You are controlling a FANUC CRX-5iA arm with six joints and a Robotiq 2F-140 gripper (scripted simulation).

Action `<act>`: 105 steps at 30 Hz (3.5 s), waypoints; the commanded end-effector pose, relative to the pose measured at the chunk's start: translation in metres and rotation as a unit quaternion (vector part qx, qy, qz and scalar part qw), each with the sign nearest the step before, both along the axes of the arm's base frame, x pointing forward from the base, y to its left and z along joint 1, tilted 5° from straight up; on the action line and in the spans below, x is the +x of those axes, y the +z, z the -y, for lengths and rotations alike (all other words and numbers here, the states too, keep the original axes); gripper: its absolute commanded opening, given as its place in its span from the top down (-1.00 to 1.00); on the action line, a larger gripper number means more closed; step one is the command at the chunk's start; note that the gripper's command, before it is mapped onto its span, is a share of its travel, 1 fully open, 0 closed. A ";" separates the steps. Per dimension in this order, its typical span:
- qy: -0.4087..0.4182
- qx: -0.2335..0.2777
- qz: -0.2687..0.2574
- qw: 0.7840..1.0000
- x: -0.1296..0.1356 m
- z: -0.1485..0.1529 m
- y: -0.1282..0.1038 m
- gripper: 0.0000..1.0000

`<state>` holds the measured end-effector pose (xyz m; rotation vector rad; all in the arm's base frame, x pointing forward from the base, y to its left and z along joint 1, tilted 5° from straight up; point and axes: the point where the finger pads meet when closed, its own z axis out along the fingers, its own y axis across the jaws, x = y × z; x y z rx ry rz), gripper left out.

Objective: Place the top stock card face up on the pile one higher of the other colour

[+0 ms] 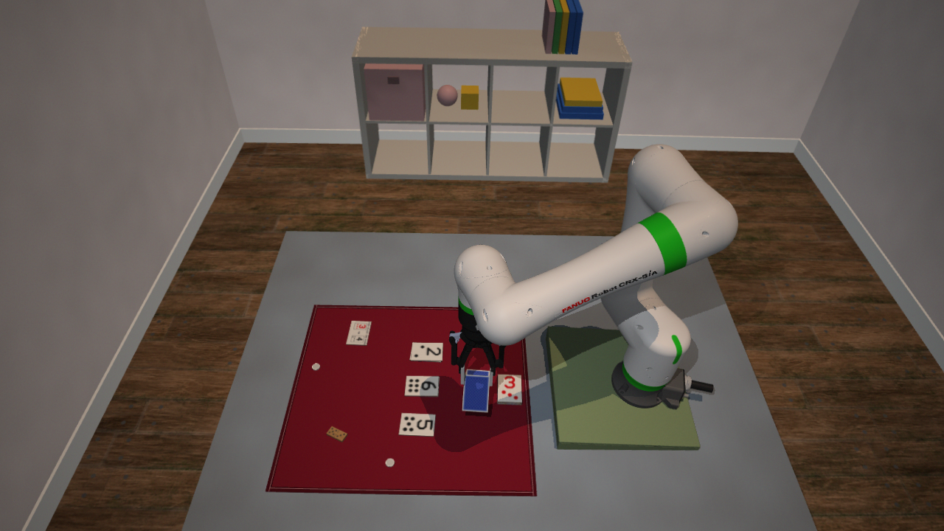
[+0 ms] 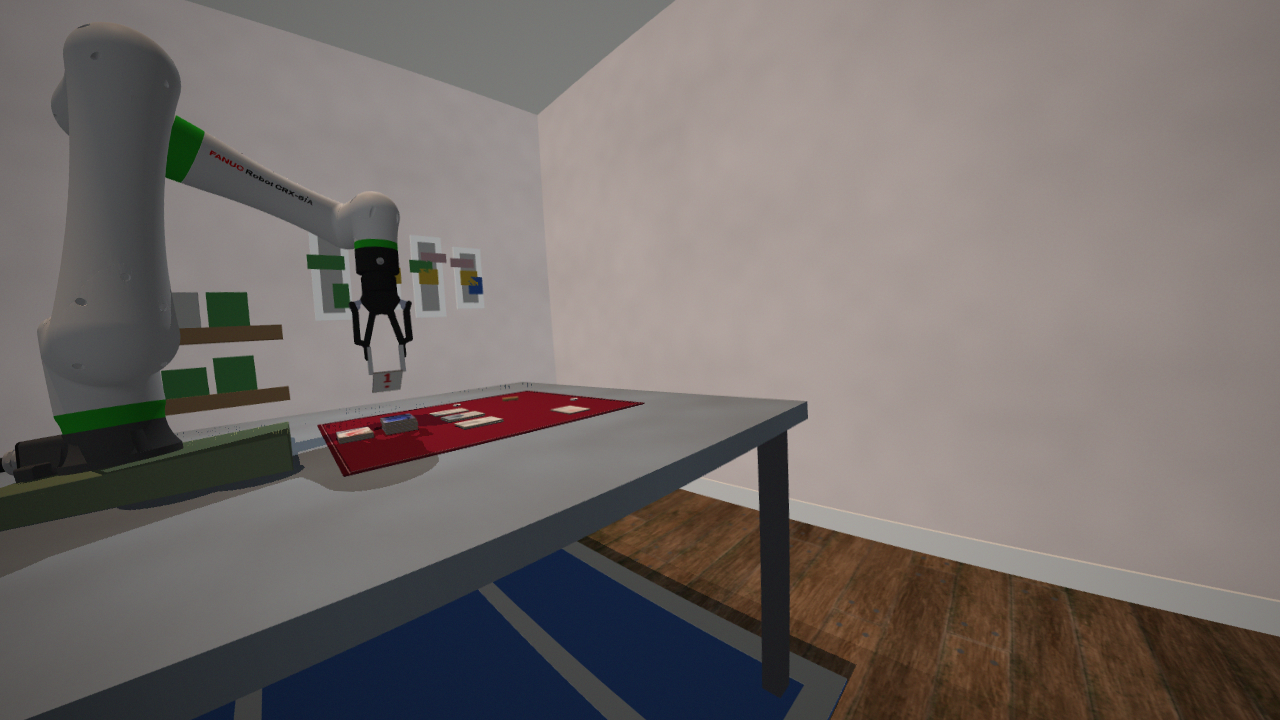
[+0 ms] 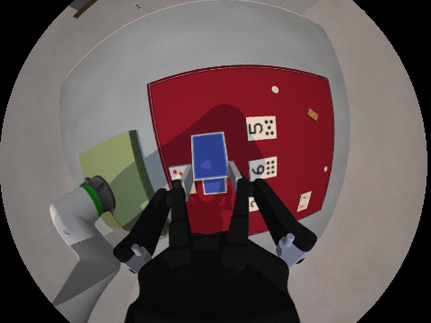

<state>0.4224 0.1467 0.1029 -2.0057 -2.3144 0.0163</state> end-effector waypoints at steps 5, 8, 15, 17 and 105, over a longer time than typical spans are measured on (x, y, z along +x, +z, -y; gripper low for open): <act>0.000 0.000 0.000 1.000 -0.001 -0.006 0.000 0.18; 0.000 0.000 0.000 1.000 -0.001 -0.007 0.001 0.18; 0.000 0.000 0.000 1.000 -0.002 -0.007 -0.003 0.18; 0.000 0.000 0.000 1.000 -0.002 -0.007 -0.006 0.18; 0.035 -0.586 0.085 0.805 -0.009 -0.040 -0.045 0.18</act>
